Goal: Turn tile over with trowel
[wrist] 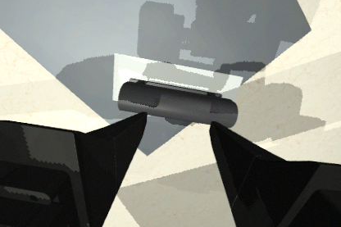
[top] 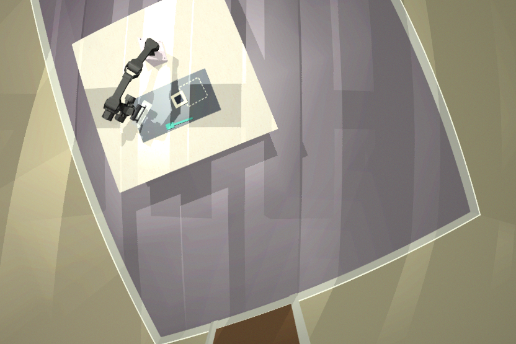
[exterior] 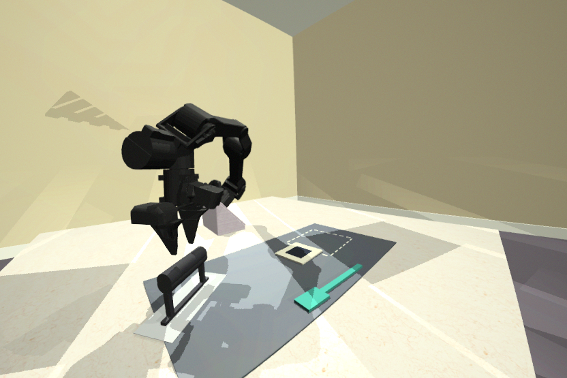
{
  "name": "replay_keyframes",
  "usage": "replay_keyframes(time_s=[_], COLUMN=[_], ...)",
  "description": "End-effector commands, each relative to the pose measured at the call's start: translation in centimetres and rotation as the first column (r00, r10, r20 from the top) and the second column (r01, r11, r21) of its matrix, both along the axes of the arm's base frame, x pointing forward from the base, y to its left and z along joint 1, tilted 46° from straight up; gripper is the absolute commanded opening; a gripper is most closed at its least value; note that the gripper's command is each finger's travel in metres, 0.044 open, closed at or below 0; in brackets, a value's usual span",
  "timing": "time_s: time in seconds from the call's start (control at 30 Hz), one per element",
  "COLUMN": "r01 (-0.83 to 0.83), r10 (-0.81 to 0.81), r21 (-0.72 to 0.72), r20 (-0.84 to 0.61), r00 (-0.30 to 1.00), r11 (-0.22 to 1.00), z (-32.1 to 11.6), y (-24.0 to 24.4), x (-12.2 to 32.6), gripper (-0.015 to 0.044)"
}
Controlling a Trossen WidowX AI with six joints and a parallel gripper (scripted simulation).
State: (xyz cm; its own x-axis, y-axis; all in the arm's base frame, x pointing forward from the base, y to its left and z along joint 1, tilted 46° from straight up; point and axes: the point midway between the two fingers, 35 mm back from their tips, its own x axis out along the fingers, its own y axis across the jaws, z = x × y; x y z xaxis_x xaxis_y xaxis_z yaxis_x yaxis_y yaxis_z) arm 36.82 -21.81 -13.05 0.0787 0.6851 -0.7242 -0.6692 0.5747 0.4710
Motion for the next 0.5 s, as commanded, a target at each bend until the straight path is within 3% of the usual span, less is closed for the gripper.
replay_keyframes(time_s=[0.0,0.47], r01=[-0.096,-0.410], r10=[0.097,0.426], r21=[-0.009,-0.129], r20=[0.093,0.393], r00=[0.991,0.815], r11=[0.995,0.903], z=[0.00,0.01], y=[0.07,0.13], x=[-0.02,-0.06], gripper=[0.0270,0.0270])
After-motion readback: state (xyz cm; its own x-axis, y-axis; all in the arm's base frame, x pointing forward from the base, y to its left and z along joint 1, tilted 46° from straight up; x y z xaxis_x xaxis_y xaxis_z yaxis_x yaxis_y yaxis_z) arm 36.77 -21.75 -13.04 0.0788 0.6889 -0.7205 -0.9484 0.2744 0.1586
